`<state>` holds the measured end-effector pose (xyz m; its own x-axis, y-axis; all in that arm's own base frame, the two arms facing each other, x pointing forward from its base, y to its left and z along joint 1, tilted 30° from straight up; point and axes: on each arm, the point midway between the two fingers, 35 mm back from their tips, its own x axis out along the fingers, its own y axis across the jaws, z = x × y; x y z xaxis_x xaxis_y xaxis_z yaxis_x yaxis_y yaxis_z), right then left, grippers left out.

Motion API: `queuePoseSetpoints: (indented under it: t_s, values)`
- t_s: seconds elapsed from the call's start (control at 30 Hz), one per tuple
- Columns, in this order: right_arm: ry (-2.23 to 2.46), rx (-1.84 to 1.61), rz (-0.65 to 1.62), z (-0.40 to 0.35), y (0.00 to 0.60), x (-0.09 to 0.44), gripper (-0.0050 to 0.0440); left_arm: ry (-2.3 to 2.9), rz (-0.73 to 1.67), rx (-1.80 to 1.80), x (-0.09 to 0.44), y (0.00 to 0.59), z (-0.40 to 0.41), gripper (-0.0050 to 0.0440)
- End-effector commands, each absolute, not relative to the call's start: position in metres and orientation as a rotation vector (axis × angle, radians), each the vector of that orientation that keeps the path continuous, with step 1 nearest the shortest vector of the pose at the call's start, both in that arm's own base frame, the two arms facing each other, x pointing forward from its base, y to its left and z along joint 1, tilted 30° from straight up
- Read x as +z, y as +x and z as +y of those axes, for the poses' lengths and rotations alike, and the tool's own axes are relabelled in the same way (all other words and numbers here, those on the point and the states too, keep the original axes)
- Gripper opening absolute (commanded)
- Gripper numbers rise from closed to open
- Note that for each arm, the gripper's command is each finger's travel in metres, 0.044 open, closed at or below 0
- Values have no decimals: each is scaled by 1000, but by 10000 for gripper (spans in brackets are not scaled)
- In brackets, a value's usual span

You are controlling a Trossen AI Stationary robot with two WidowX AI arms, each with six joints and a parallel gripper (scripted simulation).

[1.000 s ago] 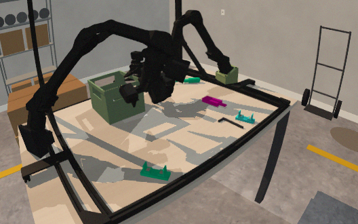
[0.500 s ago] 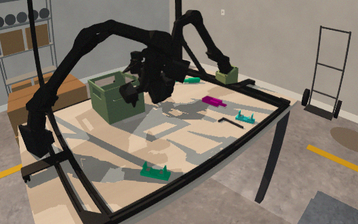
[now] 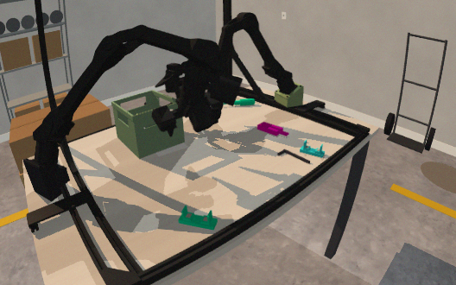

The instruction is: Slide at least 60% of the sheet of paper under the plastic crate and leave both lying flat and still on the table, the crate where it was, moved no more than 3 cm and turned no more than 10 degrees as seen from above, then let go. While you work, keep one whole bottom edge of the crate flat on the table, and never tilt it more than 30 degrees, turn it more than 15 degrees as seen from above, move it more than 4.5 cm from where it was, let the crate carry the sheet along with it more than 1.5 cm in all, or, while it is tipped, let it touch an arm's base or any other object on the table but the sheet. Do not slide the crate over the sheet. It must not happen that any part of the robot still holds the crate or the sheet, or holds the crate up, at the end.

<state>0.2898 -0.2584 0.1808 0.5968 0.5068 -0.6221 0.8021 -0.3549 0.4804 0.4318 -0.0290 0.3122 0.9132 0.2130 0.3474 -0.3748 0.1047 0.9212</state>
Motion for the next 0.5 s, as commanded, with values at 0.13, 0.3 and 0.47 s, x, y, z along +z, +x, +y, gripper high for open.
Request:
queuePoseSetpoints:
  t_s: [0.13, 0.3, 0.47]
  values:
    - [2029, -478, 1039, -259, 289, 180, 400, 1410, -122, 417, 306, 434, -30, 400]
    - [2029, -478, 1039, -259, 289, 180, 400, 1409, -126, 421, 306, 425, -32, 400]
    - [2029, -478, 1039, -259, 289, 180, 400, 1408, -132, 428, 306, 404, -35, 400]
